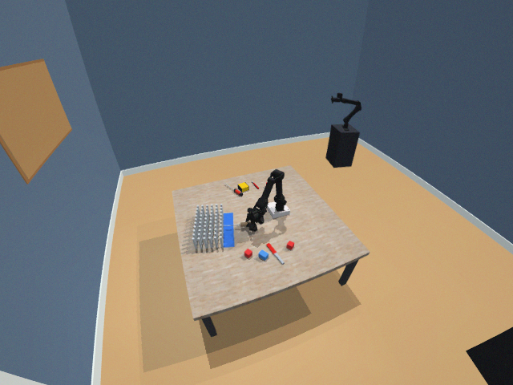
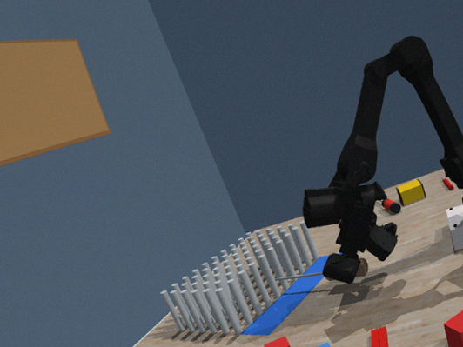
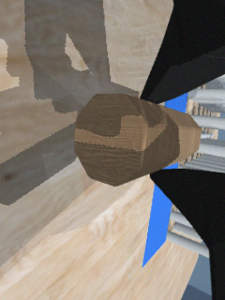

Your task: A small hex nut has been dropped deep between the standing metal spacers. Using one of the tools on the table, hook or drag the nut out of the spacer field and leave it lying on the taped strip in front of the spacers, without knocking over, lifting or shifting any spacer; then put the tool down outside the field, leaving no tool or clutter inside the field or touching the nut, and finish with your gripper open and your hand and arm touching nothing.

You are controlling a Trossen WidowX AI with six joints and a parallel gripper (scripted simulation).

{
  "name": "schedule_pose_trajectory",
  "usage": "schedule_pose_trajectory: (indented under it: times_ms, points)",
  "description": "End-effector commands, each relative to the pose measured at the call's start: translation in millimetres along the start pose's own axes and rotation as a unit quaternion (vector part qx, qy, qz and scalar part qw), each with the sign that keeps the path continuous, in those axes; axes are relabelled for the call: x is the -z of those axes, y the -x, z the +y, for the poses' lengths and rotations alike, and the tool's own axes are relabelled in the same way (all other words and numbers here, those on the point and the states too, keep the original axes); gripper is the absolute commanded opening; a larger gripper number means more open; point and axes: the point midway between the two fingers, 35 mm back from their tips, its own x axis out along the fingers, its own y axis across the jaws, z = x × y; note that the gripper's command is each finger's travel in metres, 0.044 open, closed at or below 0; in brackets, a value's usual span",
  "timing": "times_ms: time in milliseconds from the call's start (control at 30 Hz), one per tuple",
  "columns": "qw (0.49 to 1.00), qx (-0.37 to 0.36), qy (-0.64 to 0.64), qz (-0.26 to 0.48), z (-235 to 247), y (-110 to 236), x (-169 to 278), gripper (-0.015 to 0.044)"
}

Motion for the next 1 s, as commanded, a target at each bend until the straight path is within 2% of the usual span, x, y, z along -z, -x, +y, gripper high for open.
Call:
schedule_pose_trajectory:
  times_ms: [0,967]
  points:
    - [1.000,0.001,-0.002,0.003,-0.4,-2.2,6.9,0.0000]
    - [1.000,0.001,-0.002,0.005,0.1,-16.9,30.1,0.0000]
